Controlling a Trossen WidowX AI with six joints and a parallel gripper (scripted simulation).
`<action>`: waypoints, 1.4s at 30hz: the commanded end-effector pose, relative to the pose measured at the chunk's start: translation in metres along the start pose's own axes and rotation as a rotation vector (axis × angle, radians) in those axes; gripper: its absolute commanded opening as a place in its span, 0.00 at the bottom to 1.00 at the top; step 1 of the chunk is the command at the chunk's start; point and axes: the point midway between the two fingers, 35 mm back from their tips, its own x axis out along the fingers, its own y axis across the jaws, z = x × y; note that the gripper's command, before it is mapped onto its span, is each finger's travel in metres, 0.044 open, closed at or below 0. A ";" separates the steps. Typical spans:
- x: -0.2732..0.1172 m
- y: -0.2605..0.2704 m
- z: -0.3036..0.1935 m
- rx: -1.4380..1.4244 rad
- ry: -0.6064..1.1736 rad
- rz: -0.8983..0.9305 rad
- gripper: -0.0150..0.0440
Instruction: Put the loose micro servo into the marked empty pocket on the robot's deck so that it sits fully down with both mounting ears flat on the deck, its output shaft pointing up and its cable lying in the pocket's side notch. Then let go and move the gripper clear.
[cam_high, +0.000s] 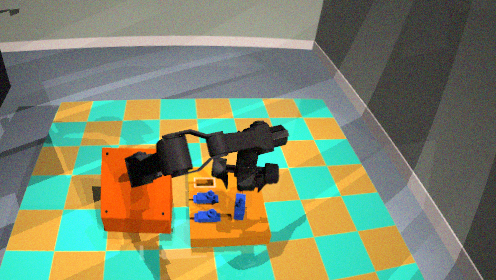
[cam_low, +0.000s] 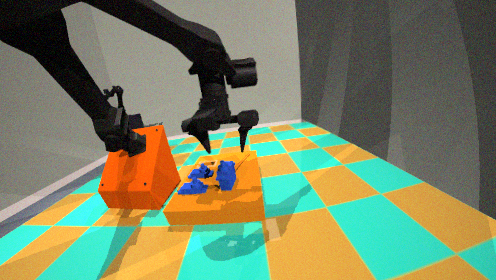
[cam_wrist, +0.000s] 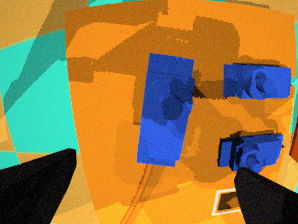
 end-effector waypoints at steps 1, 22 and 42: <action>0.016 -0.002 0.002 0.000 -0.008 -0.005 1.00; 0.040 -0.001 0.003 0.000 -0.009 -0.004 0.96; 0.035 -0.001 0.002 0.000 -0.008 -0.004 0.25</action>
